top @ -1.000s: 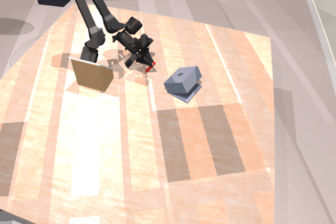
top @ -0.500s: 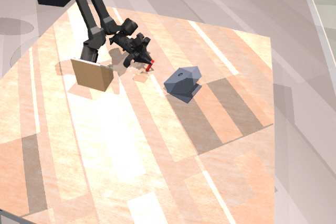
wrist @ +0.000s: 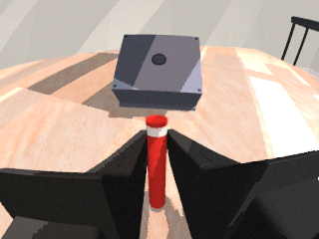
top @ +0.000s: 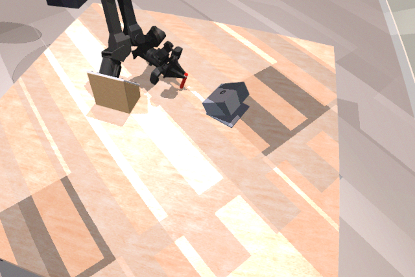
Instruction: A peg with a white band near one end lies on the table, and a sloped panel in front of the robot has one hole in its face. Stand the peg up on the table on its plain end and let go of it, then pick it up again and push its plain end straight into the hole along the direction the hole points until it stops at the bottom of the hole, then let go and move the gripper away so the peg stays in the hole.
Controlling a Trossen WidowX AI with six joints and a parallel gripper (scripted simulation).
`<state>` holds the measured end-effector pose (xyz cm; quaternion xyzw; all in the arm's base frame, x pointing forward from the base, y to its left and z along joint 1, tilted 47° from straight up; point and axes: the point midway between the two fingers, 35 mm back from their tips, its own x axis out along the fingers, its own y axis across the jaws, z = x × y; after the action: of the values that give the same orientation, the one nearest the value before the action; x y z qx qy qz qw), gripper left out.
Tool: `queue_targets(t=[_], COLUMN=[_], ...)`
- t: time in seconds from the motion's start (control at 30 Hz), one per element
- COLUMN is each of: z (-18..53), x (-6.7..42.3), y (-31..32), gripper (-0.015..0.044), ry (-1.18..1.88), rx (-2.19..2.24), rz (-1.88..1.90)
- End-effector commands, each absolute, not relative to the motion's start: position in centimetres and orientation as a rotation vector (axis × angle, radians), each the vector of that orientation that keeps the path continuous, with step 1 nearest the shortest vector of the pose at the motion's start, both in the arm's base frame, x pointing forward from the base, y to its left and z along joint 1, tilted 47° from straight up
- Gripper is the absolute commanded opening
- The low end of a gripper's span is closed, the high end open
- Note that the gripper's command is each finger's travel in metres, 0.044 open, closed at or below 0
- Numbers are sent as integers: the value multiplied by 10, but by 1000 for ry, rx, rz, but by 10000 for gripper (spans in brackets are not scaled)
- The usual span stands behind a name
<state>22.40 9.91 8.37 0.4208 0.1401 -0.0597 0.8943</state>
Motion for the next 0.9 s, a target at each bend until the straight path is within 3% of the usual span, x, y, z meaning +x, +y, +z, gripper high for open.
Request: queue_targets(t=[0.0, 0.87], z=[80, 77], x=[221, 212], y=[98, 104], gripper=[49, 49], ry=[268, 183], rx=[866, 848], rz=[-143, -180])
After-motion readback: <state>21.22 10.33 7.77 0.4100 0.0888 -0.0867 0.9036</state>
